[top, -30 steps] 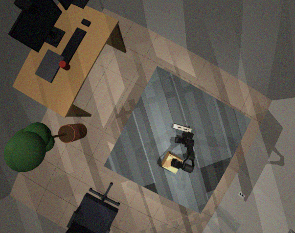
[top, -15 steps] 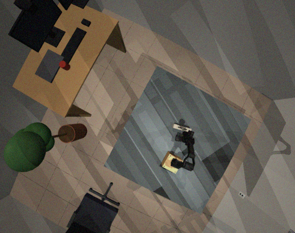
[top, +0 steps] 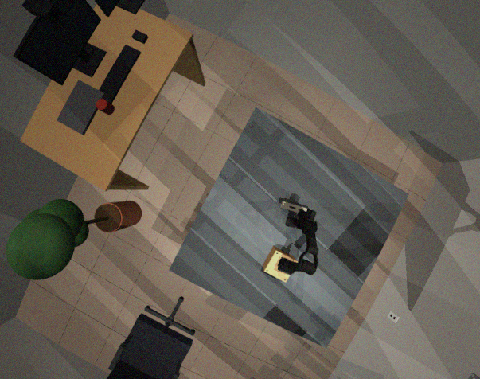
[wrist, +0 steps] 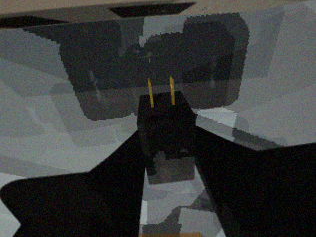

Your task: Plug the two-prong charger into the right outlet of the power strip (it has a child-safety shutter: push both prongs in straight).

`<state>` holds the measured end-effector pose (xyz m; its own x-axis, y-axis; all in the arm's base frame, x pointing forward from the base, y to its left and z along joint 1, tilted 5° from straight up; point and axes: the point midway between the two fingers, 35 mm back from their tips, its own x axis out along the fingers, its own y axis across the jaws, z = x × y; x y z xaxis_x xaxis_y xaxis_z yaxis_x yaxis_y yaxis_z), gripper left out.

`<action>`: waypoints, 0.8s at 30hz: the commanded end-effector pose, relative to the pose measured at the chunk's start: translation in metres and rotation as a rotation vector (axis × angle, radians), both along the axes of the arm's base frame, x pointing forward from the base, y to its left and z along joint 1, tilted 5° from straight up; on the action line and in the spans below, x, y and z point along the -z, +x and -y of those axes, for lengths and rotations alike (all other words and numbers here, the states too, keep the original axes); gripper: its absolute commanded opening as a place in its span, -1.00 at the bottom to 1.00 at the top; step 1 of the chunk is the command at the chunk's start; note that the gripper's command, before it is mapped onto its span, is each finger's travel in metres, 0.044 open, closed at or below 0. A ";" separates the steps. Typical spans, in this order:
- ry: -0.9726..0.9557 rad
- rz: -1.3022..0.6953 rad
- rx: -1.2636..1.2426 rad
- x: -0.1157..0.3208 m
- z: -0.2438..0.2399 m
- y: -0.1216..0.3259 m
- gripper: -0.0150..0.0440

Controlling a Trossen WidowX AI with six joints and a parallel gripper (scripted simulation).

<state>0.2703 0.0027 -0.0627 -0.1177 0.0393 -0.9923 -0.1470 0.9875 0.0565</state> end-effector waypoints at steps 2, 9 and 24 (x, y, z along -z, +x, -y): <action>0.004 0.005 0.016 0.000 -0.002 0.008 -0.49; 0.004 0.004 0.030 0.002 -0.004 0.016 -0.49; 0.003 0.004 0.042 0.003 -0.007 0.022 -0.49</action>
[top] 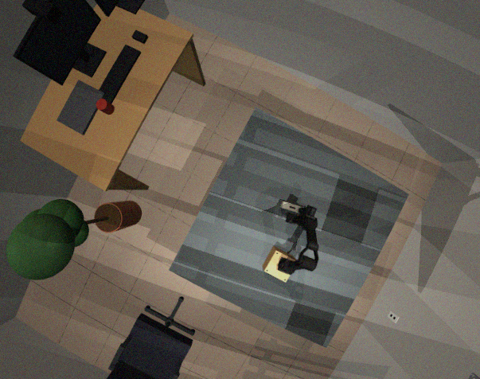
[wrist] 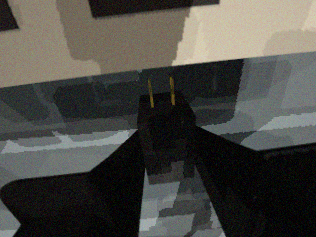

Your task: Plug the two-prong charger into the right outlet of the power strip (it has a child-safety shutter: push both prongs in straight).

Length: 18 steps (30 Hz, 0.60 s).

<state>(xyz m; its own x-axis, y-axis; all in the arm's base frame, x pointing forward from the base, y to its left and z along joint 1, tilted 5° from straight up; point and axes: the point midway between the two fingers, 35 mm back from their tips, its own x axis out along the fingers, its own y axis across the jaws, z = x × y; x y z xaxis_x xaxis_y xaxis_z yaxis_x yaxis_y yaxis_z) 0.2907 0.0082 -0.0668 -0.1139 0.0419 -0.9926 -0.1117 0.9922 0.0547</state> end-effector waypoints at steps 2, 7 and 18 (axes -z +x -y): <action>0.005 0.002 0.006 -0.001 -0.001 0.001 -0.49; 0.005 0.002 0.006 -0.001 -0.002 0.001 -0.49; 0.005 0.002 0.006 -0.001 -0.002 0.003 -0.49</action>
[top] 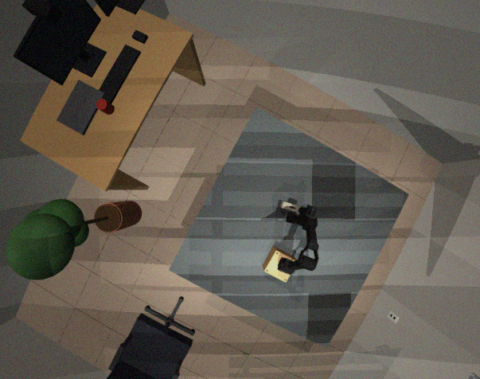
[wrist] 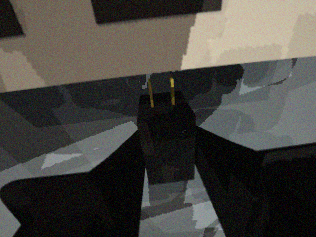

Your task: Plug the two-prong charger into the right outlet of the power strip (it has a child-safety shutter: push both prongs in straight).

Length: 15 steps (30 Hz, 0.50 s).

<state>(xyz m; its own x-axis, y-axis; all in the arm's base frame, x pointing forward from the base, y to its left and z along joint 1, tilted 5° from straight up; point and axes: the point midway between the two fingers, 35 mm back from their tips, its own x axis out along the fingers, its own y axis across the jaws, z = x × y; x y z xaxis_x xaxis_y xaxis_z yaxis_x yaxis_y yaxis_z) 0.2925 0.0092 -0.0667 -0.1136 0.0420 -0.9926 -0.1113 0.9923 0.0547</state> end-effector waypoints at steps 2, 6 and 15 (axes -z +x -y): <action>0.005 0.002 0.006 -0.001 -0.001 0.002 -0.49; 0.005 0.002 0.006 -0.001 -0.001 0.003 -0.49; 0.005 0.002 0.006 -0.001 -0.001 0.004 -0.49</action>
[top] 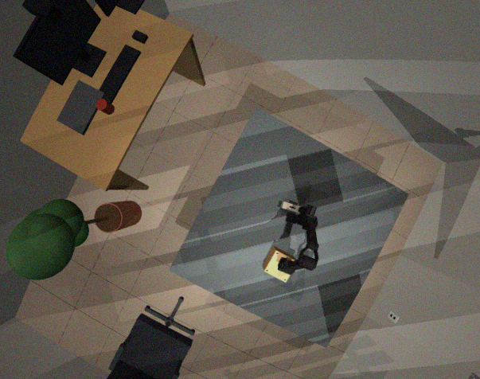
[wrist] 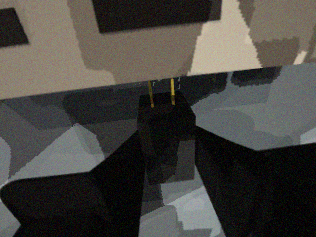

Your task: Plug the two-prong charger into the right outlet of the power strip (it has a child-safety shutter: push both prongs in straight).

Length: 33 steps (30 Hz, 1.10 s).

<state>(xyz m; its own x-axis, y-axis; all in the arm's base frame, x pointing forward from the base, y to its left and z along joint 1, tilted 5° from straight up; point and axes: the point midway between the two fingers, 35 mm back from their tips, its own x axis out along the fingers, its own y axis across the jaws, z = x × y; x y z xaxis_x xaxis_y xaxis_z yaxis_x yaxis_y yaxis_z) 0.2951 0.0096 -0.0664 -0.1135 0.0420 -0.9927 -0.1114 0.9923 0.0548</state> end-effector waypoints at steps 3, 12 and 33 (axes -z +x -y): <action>0.005 0.002 0.006 -0.001 -0.001 0.002 -0.49; 0.005 0.002 0.006 -0.001 -0.001 0.004 -0.49; 0.005 0.002 0.006 -0.001 -0.001 0.005 -0.49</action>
